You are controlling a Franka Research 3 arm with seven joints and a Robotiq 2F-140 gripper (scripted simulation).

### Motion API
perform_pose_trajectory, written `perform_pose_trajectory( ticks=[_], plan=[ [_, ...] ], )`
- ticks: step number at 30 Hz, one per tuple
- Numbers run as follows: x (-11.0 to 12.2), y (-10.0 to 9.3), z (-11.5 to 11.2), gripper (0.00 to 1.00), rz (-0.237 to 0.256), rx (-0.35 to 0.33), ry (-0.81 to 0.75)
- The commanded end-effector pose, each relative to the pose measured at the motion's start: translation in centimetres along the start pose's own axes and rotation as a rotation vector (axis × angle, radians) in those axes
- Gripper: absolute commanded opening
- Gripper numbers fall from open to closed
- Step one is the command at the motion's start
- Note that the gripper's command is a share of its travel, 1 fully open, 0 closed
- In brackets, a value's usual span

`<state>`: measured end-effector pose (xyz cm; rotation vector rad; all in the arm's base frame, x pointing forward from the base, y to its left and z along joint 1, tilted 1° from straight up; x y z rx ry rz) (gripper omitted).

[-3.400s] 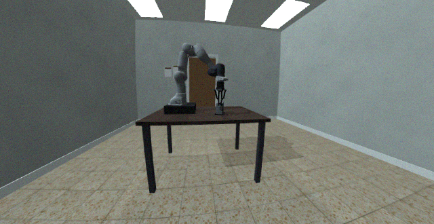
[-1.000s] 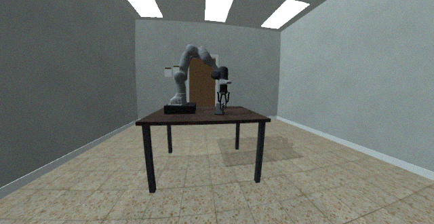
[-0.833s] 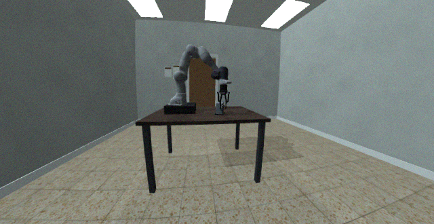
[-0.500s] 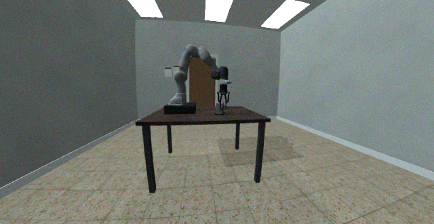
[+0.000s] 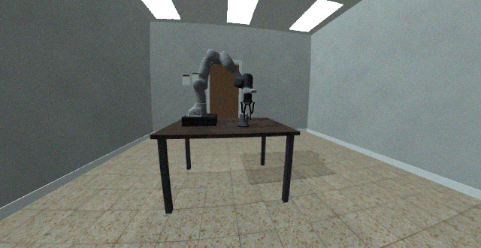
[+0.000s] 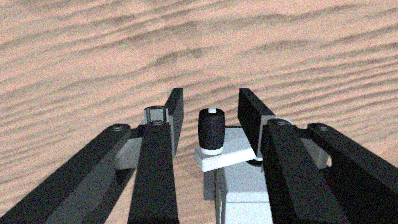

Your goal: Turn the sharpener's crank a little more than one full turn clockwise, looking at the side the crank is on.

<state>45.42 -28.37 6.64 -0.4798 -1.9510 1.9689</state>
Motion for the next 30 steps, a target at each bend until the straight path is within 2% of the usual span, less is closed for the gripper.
perform_pose_trajectory(
  ticks=[1, 15, 30],
  plan=[
    [0.0, 0.1, 0.0, 0.39, 0.001, -0.001, -0.003],
    [0.0, -0.3, 0.0, 0.39, 0.001, -0.001, -0.003],
    [0.0, -3.2, 0.0, 0.39, 0.001, -0.001, -0.003]
  ],
)
Point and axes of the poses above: the point where the finger pads meet when closed, its own y axis out along the fingers, its own x axis across the jaws, z = x × y, the point moved 4 cm from there along -y, back along the fingers, and after that the axes turned 8 degrees about y, right-handed, at the moved point
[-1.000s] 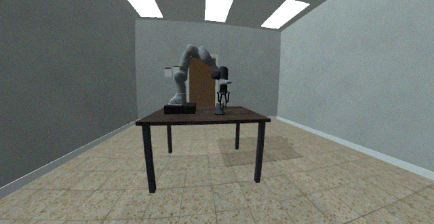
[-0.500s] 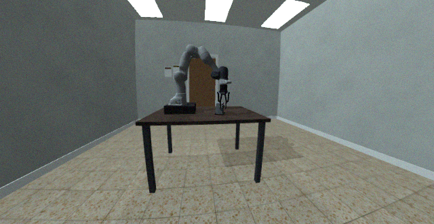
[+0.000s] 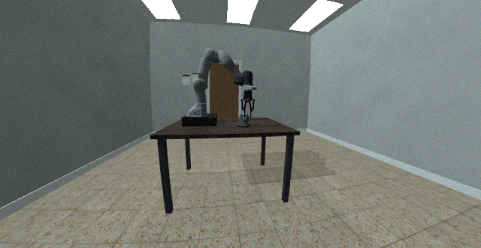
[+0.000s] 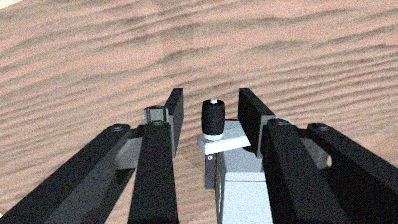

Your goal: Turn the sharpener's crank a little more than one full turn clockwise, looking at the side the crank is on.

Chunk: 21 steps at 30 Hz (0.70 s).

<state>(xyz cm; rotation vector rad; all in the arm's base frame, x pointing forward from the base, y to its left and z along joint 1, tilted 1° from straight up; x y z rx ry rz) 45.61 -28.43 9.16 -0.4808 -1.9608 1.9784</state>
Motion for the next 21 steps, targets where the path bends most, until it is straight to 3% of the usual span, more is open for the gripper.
perform_pose_trajectory(
  ticks=[1, 11, 21],
  plan=[
    [0.2, -0.9, 0.0, 0.39, -0.008, 0.001, 0.007],
    [0.2, -3.5, 0.0, 0.39, -0.008, 0.001, 0.007],
    [0.2, -4.4, 0.0, 0.39, -0.008, 0.001, 0.007]
  ],
)
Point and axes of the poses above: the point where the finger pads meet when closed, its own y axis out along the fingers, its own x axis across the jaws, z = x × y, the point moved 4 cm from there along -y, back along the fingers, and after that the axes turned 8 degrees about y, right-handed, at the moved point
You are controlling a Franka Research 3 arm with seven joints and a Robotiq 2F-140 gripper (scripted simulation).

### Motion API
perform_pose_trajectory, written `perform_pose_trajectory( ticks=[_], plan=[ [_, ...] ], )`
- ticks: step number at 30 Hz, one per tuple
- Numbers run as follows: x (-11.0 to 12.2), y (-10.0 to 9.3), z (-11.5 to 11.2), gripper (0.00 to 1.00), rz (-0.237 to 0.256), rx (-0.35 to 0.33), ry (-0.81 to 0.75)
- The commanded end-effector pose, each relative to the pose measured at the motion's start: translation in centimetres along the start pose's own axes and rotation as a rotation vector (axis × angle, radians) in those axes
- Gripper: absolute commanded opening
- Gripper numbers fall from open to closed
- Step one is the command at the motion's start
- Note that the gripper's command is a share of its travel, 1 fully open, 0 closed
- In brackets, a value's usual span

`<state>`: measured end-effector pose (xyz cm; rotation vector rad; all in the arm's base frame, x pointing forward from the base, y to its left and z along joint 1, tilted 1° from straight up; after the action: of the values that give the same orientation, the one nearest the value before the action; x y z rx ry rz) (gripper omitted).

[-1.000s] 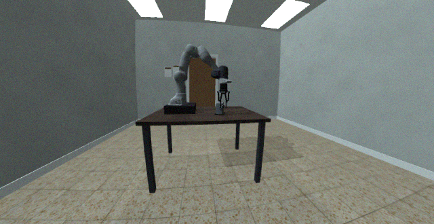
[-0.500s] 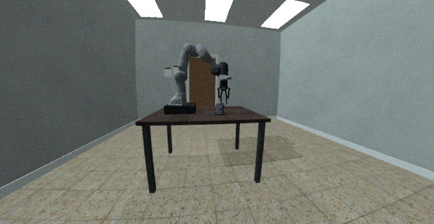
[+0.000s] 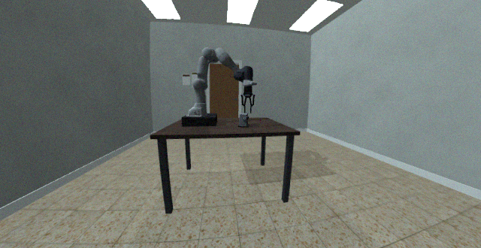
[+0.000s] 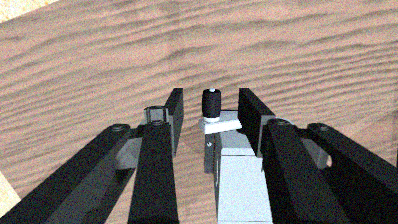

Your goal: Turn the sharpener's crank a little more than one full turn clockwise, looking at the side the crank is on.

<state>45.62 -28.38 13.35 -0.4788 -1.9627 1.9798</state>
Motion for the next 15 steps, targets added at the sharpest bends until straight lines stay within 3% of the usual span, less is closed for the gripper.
perform_pose_trajectory(
  ticks=[1, 4, 5, 15],
  plan=[
    [0.21, -0.21, 0.02, 0.39, -0.008, 0.001, 0.010],
    [0.21, -0.23, 0.02, 0.39, -0.008, 0.001, 0.010],
    [0.21, -0.23, 0.02, 0.10, -0.008, 0.001, 0.010],
    [0.21, -0.23, 0.02, 0.10, -0.008, 0.001, 0.010]
  ],
)
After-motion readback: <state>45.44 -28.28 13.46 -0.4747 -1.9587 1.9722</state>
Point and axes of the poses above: the point where the finger pads meet when closed, its own y axis out along the fingers, its own x axis across the jaws, z = x × y, the point moved 4 cm from there along -y, back along the fingers, and after that the axes turned 8 degrees about y, right-handed, at the moved point
